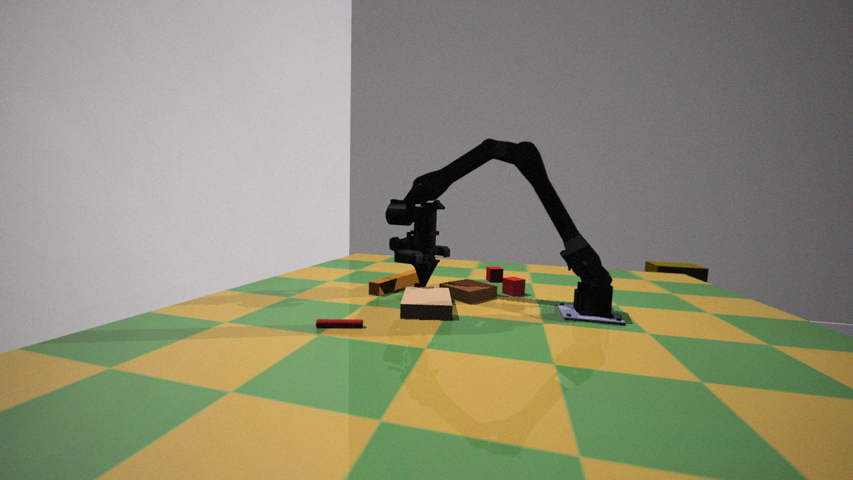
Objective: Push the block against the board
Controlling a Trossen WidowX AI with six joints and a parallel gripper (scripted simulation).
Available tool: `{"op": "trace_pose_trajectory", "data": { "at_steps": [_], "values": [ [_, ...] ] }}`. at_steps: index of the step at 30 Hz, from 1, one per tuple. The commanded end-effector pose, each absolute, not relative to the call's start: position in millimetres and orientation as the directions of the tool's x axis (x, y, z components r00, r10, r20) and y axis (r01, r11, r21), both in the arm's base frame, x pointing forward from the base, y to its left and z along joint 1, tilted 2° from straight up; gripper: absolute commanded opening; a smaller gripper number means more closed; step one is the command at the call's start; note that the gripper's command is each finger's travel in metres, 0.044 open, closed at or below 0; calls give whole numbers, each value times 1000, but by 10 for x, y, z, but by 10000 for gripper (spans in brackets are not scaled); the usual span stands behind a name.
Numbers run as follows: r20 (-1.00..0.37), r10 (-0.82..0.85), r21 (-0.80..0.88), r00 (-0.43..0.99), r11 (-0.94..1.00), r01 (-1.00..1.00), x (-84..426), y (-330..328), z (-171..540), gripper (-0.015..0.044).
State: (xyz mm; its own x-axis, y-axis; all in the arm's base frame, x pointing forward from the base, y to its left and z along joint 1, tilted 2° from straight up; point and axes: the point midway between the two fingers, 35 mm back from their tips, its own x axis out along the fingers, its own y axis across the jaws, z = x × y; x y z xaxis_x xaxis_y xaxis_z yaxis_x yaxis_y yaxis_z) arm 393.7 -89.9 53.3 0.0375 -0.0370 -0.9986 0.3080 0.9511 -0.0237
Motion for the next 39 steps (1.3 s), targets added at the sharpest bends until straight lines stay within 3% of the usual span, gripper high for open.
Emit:
{"op": "trace_pose_trajectory", "data": {
  "at_steps": [1,39],
  "values": [
    [-999,-40,-29,30,953,303,3959,-914,516,0],
    [-999,-40,-29,32,953,303,4213,-995,532,0]
  ]
}}
